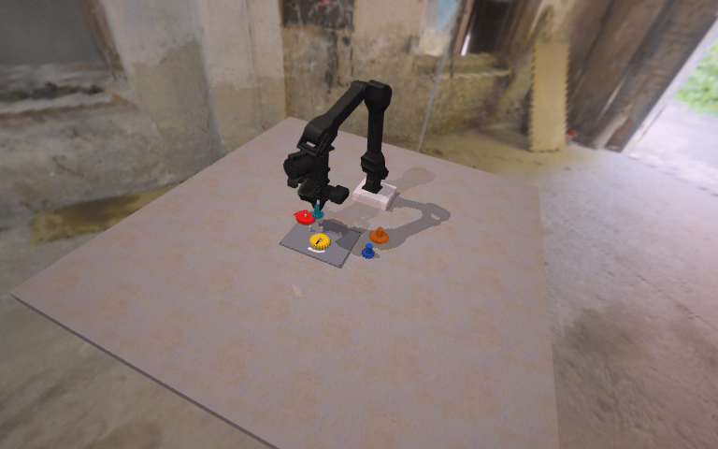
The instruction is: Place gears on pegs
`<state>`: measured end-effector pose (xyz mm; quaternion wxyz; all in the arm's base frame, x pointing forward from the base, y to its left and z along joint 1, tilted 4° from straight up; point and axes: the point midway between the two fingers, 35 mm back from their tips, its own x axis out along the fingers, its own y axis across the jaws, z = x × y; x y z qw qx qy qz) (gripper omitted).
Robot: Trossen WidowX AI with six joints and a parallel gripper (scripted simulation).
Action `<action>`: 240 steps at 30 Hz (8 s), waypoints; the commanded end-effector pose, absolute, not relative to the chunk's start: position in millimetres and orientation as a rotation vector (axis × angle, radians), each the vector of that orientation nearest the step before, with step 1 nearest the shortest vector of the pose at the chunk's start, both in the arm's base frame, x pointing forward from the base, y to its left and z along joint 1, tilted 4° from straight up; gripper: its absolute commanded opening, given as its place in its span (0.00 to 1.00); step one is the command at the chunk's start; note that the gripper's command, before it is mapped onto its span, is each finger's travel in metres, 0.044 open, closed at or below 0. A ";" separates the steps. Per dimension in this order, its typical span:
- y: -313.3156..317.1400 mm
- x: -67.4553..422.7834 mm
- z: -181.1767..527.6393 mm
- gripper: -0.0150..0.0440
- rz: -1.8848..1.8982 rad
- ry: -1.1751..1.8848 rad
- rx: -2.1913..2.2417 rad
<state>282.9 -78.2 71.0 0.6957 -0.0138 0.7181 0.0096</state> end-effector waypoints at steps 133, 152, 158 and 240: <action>125.5 306.0 20.2 1.00 0.039 1.606 -0.024; 125.5 306.0 20.2 0.32 0.039 1.606 -0.024; 125.6 307.0 23.3 0.25 0.039 1.606 -0.024; 82.3 322.8 146.0 0.25 0.036 1.603 -0.027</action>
